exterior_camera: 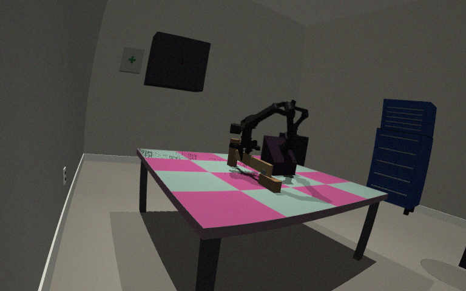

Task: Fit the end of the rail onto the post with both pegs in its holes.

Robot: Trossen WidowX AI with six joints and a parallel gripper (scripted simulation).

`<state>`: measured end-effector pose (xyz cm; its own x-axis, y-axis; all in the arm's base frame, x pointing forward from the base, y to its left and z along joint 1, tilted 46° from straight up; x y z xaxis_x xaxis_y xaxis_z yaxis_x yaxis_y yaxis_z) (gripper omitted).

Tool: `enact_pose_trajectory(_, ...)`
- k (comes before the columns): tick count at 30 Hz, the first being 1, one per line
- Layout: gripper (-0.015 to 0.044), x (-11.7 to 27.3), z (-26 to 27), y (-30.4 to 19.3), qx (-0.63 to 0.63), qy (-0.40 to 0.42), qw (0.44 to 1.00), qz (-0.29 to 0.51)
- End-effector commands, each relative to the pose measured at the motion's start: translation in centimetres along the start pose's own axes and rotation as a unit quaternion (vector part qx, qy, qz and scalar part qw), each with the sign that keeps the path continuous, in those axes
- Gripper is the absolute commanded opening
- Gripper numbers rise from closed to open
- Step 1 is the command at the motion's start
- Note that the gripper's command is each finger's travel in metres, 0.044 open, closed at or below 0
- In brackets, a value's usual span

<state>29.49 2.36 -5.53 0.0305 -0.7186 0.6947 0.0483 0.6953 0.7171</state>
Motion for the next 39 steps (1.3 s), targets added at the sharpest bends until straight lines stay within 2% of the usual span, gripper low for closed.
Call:
enact_pose_trajectory(1,0.0,0.2,-0.2,-0.3,0.001,-0.003,1.0,0.001)
enact_pose_trajectory(39,0.0,0.2,-0.1,-1.5,0.001,-0.003,1.0,0.001)
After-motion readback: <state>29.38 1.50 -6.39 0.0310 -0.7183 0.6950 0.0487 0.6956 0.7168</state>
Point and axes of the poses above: the point midway between the two fingers, 35 mm back from their tips, its own x axis back along the fingers, its own z axis across the jaws, y = z × x, the point moved 1 cm from there along x, back along the fingers, and after that the axes turned 4 degrees about x, right-handed, at the moved point
